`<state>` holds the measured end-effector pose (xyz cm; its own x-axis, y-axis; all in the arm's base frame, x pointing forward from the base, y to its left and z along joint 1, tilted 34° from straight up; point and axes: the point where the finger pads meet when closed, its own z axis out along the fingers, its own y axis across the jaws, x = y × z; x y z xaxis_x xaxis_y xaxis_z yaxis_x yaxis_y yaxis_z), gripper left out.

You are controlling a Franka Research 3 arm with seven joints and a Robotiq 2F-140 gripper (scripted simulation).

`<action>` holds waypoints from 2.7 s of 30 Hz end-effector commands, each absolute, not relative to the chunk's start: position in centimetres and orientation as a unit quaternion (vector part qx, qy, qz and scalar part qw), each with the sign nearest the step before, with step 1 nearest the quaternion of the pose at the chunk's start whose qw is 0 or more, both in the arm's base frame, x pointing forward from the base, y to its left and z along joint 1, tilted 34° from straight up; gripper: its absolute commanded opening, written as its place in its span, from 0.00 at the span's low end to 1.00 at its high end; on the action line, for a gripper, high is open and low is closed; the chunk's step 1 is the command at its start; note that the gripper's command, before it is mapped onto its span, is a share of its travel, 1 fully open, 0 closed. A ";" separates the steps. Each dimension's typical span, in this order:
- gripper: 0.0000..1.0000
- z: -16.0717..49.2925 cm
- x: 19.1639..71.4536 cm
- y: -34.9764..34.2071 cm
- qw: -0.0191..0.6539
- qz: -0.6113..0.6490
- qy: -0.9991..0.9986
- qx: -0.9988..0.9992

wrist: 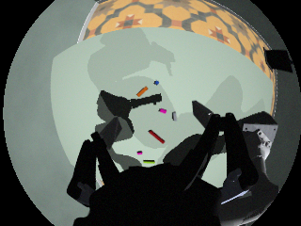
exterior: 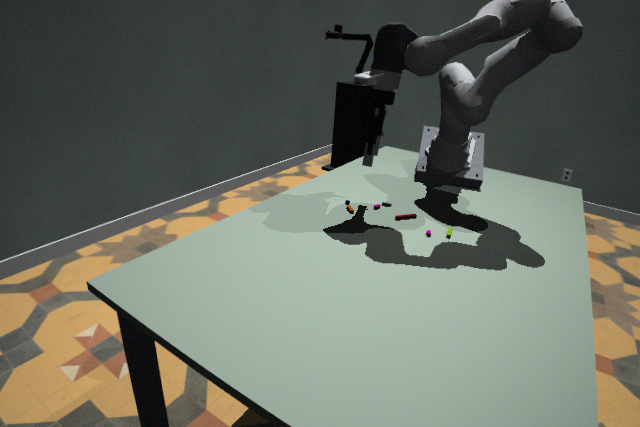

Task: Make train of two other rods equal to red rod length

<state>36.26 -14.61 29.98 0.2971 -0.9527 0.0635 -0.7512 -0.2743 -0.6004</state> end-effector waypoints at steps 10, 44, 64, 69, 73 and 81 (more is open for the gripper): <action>1.00 30.6 36.3 -13.5 0.268 -0.169 0.664 -0.677; 1.00 31.9 36.7 -11.4 0.304 -0.094 0.819 -0.477; 1.00 32.3 37.0 -10.1 0.315 -0.046 0.883 -0.346; 1.00 32.3 37.1 -9.8 0.317 -0.034 0.895 -0.311; 1.00 32.3 37.2 -9.7 0.317 -0.029 0.900 -0.297; 1.00 32.4 37.4 -9.0 0.318 -0.005 0.920 -0.229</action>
<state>37.30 -9.61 32.36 -0.6221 -0.5548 -0.5525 -0.5137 0.8217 -0.2468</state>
